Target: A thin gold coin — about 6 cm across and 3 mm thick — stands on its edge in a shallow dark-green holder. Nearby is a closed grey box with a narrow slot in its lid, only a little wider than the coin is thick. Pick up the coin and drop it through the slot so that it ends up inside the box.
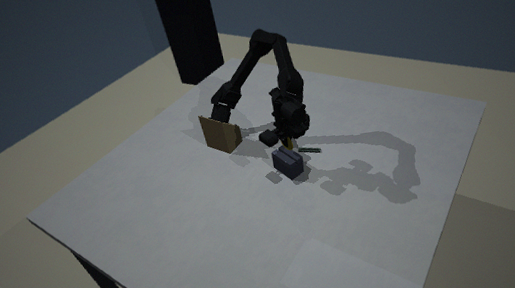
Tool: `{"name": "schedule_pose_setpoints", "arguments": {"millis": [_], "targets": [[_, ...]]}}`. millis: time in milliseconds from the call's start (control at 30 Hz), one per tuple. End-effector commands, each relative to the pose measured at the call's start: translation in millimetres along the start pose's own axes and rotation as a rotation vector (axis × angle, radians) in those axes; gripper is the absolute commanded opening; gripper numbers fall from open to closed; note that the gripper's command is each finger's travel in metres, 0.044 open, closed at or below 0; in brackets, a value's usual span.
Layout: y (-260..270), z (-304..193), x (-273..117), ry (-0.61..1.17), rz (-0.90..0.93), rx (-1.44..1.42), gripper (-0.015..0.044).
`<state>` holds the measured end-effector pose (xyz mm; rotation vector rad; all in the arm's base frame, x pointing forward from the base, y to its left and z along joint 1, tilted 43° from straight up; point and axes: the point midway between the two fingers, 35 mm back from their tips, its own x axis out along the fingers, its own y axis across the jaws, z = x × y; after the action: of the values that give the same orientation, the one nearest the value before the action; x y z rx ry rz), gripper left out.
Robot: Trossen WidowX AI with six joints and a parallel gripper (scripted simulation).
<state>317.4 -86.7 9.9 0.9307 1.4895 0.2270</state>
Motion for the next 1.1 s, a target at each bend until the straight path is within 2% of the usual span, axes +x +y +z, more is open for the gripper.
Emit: {"name": "schedule_pose_setpoints", "arguments": {"millis": [0, 1067], "targets": [[-0.2, 0.0, -0.2, -0.003, 0.000, 0.002, 0.0000], [-4.8, -3.9, 8.7, -0.006, 0.000, 0.009, 0.0000]]}}
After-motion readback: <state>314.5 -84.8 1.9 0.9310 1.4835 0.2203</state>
